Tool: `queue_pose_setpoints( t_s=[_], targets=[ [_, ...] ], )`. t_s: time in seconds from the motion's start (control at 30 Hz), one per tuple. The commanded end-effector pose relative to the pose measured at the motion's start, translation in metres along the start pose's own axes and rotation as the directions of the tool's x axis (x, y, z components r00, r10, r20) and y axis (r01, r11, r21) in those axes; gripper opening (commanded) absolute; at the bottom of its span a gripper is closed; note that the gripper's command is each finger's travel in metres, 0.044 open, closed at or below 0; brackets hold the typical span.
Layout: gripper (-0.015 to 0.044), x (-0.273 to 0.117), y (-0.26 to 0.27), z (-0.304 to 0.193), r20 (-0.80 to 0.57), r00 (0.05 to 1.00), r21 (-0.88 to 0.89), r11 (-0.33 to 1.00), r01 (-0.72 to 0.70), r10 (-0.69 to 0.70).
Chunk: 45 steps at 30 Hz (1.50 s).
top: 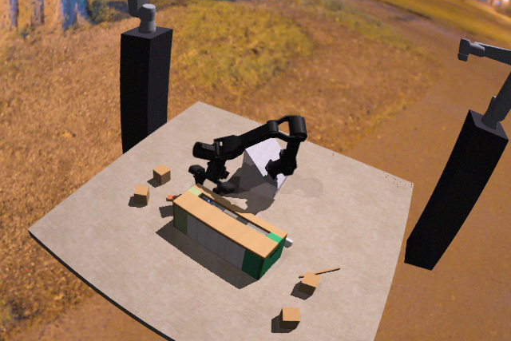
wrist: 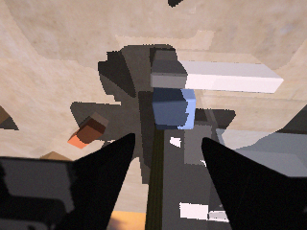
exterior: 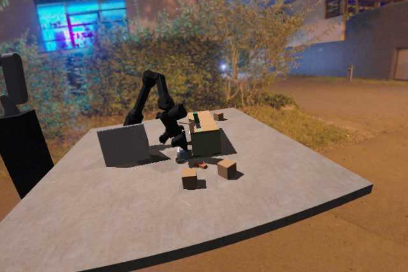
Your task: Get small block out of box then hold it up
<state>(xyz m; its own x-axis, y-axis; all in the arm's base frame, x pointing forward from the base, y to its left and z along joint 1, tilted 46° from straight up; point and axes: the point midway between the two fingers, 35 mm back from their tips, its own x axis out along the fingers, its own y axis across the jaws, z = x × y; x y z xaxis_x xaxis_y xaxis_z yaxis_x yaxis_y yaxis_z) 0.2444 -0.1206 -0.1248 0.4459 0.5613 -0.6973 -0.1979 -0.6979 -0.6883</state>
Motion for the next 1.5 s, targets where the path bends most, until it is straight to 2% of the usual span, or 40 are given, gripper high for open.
queue_pose_setpoints(
  t_s=[0.0, 0.57, 0.83, 0.9, 0.97, 1.3, 1.47],
  targets=[
    [0.0285, 0.009, -0.002, 0.007, 0.007, 1.0, 0.009, 1.0, 0.011, -0.011],
    [0.0285, 0.029, -0.004, 0.018, 0.007, 1.0, 0.009, 1.0, 0.013, -0.013],
    [0.0075, 0.029, -0.004, 0.018, 0.007, 1.0, 0.009, 1.0, 0.013, -0.013],
    [0.0062, 0.029, -0.004, 0.018, 0.007, 1.0, 0.009, 1.0, 0.013, -0.013],
    [0.0009, 0.026, -0.003, 0.016, 0.007, 1.0, 0.009, 1.0, 0.012, -0.012],
    [0.0, -0.025, 0.0, -0.008, 0.005, 1.0, 0.004, 1.0, 0.005, -0.005],
    [0.0, -0.03, 0.0, -0.01, 0.004, 1.0, 0.007, 1.0, 0.003, -0.003]
  ],
)
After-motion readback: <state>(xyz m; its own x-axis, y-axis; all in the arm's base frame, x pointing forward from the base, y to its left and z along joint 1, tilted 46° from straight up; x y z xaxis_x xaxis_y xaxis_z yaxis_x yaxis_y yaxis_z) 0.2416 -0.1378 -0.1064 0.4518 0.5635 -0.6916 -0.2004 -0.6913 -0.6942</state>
